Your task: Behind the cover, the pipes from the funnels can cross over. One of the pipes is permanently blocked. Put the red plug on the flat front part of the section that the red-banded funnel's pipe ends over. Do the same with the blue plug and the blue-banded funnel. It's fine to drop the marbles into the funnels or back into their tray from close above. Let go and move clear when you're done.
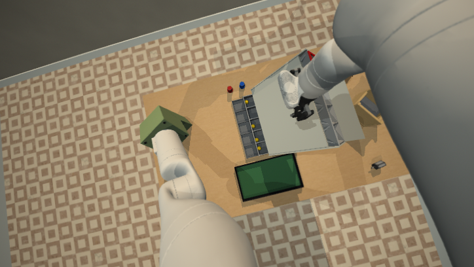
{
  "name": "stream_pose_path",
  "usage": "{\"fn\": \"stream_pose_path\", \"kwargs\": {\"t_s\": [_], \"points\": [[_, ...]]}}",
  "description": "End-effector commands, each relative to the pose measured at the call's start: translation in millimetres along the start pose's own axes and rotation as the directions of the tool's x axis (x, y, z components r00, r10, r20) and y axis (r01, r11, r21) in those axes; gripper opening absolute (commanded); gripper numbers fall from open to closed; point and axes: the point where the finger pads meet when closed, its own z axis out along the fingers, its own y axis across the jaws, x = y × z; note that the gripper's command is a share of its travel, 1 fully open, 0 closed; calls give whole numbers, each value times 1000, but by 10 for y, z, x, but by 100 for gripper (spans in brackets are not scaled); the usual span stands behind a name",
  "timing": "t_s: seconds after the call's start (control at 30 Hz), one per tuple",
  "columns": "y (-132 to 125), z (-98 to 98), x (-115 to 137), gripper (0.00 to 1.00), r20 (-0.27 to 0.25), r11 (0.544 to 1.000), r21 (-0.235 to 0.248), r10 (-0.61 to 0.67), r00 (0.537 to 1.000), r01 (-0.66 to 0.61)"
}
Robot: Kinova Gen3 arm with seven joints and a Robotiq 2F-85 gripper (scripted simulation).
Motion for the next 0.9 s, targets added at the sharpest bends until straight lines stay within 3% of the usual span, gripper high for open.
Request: {"fn": "stream_pose_path", "kwargs": {"t_s": [0.0, 0.3, 0.33, 0.5, 0.67, 0.87], "points": [[11, -22, 2, 100, 4, 1000, -4, -2, 1000, 2], [11, -22, 2, 100, 4, 1000, -4, -2, 1000, 2], [5, 357, 591, 100, 4, 1000, -4, -2, 1000, 2], [6, 447, 743, 100, 4, 1000, -4, -2, 1000, 2], [-3, 760, 1225, 100, 4, 1000, -4, -2, 1000, 2], [-1, 789, 1265, 100, 4, 1000, -4, -2, 1000, 2]]}}
